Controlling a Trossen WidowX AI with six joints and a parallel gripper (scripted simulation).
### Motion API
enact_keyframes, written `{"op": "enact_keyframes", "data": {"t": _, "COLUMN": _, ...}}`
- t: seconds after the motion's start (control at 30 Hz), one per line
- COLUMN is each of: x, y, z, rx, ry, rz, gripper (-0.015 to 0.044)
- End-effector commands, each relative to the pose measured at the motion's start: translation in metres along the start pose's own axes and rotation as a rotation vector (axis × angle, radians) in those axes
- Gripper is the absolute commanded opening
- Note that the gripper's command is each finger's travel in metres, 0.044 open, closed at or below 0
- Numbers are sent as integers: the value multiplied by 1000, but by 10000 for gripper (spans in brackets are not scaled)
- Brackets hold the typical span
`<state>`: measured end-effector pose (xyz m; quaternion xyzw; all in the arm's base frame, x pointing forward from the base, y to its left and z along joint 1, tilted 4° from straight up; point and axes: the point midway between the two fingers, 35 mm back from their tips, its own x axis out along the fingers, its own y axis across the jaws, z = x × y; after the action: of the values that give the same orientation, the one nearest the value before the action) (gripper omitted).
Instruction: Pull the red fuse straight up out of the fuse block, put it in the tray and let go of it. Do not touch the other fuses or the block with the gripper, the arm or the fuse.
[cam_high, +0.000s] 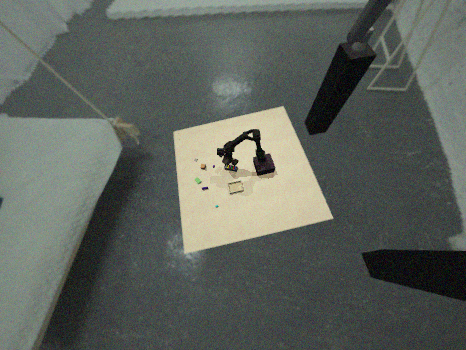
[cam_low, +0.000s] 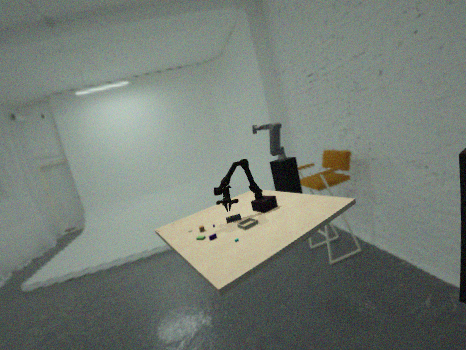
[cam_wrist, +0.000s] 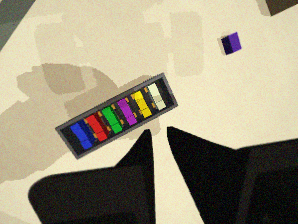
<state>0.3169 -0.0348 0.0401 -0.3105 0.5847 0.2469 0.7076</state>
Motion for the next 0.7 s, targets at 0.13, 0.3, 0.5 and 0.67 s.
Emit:
{"op": "enact_keyframes", "data": {"t": 0.13, "x": 6, "y": 55, "z": 3, "rx": -354, "ry": 136, "rz": 100, "gripper": 67}}
{"op": "enact_keyframes", "data": {"t": 0.3, "x": 6, "y": 55, "z": 3, "rx": -354, "ry": 136, "rz": 100, "gripper": 67}}
{"op": "enact_keyframes", "data": {"t": 0.5, "x": 10, "y": 55, "z": 3, "rx": -354, "ry": 136, "rz": 100, "gripper": 67}}
{"op": "enact_keyframes", "data": {"t": 0.67, "x": 15, "y": 56, "z": 2, "rx": -354, "ry": 136, "rz": 100, "gripper": 67}}
